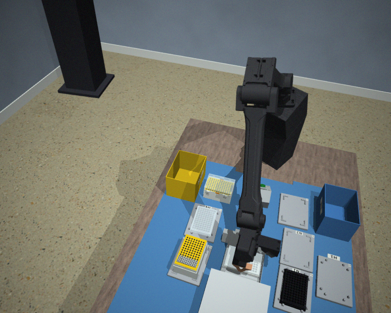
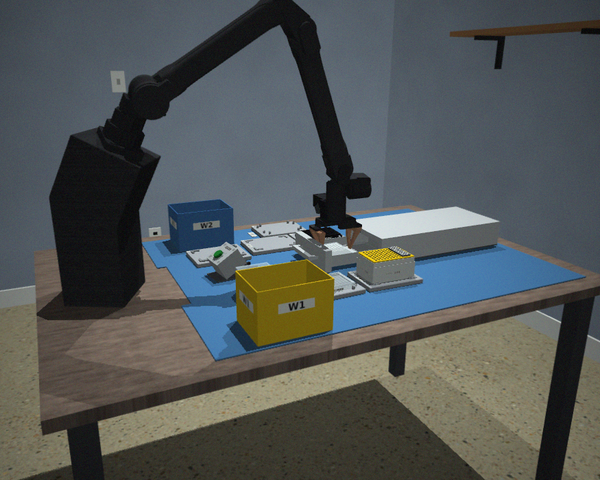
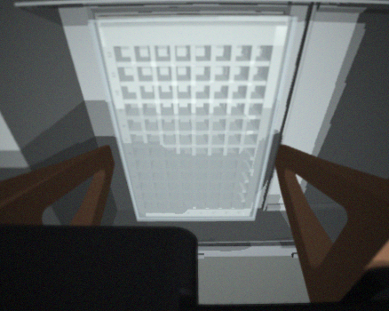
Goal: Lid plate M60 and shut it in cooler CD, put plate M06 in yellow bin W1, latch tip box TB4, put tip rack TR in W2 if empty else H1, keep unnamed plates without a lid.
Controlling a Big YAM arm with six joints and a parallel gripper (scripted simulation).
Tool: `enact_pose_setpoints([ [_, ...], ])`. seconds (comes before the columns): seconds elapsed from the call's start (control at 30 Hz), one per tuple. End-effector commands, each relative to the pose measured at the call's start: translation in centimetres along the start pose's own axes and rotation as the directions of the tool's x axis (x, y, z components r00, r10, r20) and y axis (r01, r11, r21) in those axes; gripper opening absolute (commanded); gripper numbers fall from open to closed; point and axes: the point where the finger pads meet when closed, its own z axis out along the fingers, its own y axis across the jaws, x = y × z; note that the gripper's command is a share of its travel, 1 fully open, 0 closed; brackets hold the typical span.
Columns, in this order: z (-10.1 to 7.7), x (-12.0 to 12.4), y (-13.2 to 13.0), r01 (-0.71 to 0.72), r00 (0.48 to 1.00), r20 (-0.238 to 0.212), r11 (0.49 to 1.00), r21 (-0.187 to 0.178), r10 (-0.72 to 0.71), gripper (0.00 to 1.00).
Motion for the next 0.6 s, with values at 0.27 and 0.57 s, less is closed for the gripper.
enact_pose_setpoints([
  [0.27,-2.9,-0.6,-0.7,-0.002,1.000,0.005,1.000,0.014,0.001,1.00],
  [0.57,-4.2,-0.8,-0.7,0.002,1.000,0.006,1.000,0.015,-0.002,1.00],
])
